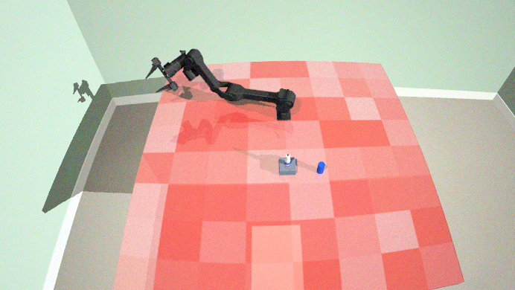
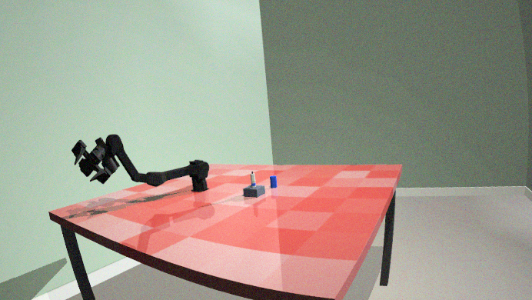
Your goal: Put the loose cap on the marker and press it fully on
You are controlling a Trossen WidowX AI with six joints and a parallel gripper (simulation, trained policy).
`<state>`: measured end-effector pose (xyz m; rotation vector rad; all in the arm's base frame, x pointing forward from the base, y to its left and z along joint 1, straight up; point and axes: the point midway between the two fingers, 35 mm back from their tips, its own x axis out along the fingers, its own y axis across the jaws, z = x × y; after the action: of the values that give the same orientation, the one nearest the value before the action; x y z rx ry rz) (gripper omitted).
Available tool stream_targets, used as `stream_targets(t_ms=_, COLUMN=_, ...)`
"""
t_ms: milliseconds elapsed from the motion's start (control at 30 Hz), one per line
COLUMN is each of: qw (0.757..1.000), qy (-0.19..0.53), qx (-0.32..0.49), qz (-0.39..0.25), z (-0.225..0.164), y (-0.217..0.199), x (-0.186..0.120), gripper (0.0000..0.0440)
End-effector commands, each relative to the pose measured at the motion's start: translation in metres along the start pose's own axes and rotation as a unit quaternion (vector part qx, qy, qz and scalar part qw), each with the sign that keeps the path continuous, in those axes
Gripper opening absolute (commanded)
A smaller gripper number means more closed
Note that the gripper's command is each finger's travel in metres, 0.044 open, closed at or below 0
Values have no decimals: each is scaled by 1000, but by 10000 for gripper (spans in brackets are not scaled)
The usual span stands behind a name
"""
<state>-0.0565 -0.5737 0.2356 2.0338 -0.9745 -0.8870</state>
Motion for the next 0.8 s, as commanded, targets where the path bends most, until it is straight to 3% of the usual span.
stream_targets(t_ms=0, qw=1000, qy=2, qx=-2, qz=5, z=-2, y=3, x=0, gripper=374)
stream_targets(t_ms=200, qw=999, qy=9, qx=-12, qz=42, z=-10, y=21, x=-5, gripper=225)
stream_targets(t_ms=267, qw=998, qy=11, qx=-15, qz=54, z=-12, y=27, x=-7, gripper=202)
stream_targets(t_ms=767, qw=989, qy=46, qx=-31, qz=139, z=-41, y=65, x=-18, gripper=238)
